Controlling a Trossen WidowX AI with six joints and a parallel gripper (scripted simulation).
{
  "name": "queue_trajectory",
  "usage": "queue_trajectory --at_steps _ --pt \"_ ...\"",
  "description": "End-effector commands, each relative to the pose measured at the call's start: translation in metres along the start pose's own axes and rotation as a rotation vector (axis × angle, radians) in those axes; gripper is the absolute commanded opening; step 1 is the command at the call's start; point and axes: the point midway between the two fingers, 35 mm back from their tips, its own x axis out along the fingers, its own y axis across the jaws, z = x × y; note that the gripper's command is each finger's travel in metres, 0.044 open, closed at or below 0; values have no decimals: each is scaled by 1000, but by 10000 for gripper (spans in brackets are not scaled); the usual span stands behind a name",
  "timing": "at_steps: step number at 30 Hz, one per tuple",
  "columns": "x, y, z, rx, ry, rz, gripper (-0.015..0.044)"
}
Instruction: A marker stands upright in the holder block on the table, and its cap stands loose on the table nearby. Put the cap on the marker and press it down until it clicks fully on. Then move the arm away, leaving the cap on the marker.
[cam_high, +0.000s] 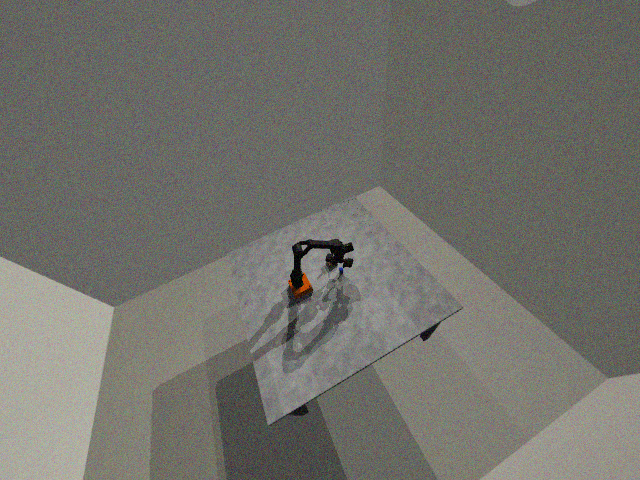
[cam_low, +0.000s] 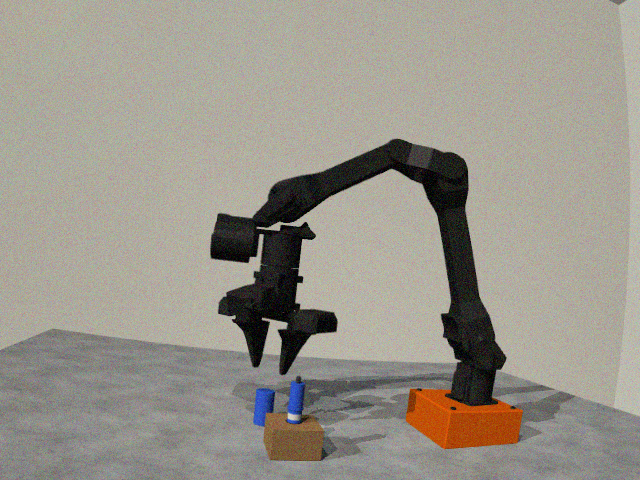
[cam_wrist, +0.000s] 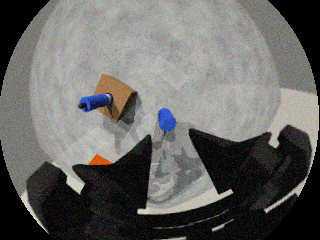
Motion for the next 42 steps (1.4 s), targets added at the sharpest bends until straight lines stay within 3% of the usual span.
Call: queue_trajectory --at_steps 1,42 --pt "15 -1 0 -3 -5 3 245" --pt "69 -1 1 -3 -5 3 245"
